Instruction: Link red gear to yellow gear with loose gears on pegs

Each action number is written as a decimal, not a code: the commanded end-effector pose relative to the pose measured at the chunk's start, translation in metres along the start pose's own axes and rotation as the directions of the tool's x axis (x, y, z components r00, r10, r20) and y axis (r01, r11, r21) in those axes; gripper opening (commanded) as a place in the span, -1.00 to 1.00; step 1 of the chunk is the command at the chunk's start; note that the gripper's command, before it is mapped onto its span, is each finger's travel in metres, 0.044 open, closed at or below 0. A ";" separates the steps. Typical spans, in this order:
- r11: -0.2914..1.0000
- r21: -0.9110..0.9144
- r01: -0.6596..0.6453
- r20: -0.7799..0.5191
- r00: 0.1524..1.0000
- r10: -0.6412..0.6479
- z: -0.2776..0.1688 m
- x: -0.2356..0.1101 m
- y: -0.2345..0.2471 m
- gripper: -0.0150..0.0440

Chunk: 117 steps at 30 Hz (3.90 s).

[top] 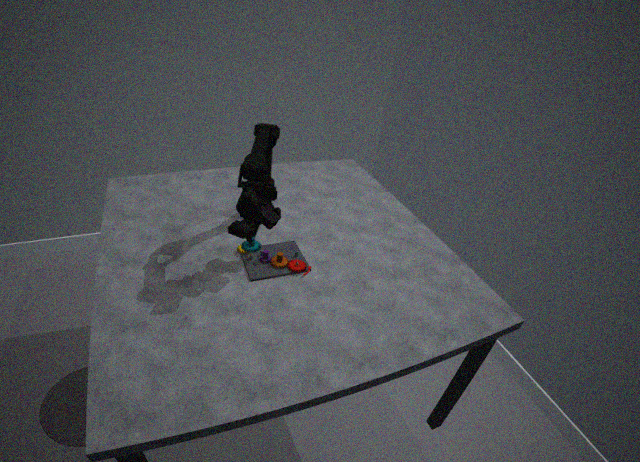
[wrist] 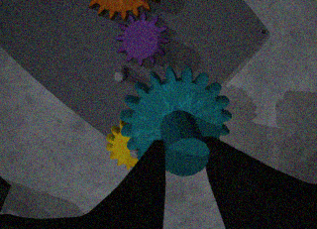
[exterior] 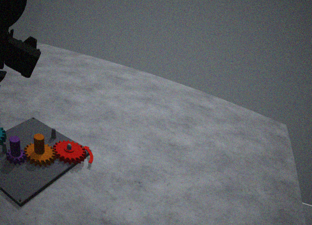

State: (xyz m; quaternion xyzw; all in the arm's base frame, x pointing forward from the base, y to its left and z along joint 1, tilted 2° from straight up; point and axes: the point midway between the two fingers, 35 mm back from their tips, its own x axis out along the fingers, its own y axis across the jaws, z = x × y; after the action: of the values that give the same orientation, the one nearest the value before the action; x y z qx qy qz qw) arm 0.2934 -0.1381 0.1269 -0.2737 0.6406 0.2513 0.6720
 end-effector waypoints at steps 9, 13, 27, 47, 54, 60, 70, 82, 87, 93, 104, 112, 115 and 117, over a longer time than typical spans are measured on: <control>0.956 -0.293 0.001 0.006 1.000 0.000 0.001 0.000 0.000 -0.49; 0.956 -0.293 0.001 0.006 1.000 0.000 0.001 0.000 0.000 -0.49; 0.893 -0.450 0.002 0.006 1.000 0.000 0.001 0.014 0.000 -0.49; 0.964 -0.265 0.001 0.006 1.000 0.000 0.001 0.042 0.000 -0.49; 0.984 -0.180 0.001 0.006 1.000 0.000 0.000 0.042 0.000 -0.49; 0.977 -0.214 0.001 0.006 1.000 0.000 0.001 0.043 -0.001 -0.49; 0.923 -0.385 0.002 0.006 1.000 0.001 0.001 0.046 0.000 -0.49; 0.886 -0.464 0.002 0.006 1.000 0.000 0.001 0.049 -0.001 -0.49; 0.904 -0.428 0.002 0.006 1.000 0.000 0.002 0.049 -0.001 -0.40; 0.935 -0.356 0.002 0.006 1.000 0.000 0.002 0.046 0.000 -0.02; 0.944 -0.331 0.002 0.006 1.000 0.000 0.002 0.001 0.000 -0.02; 0.942 -0.337 0.000 0.004 1.000 0.002 0.000 -0.041 0.003 0.52; 0.942 -0.337 0.000 0.004 1.000 0.002 0.000 -0.043 0.004 0.78; 0.942 -0.337 0.000 0.004 1.000 0.002 0.000 -0.043 0.004 0.96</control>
State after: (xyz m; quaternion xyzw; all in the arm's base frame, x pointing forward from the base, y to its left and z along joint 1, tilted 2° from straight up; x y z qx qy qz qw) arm 0.2899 -0.1356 0.1670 -0.3850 0.5860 0.3551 0.6184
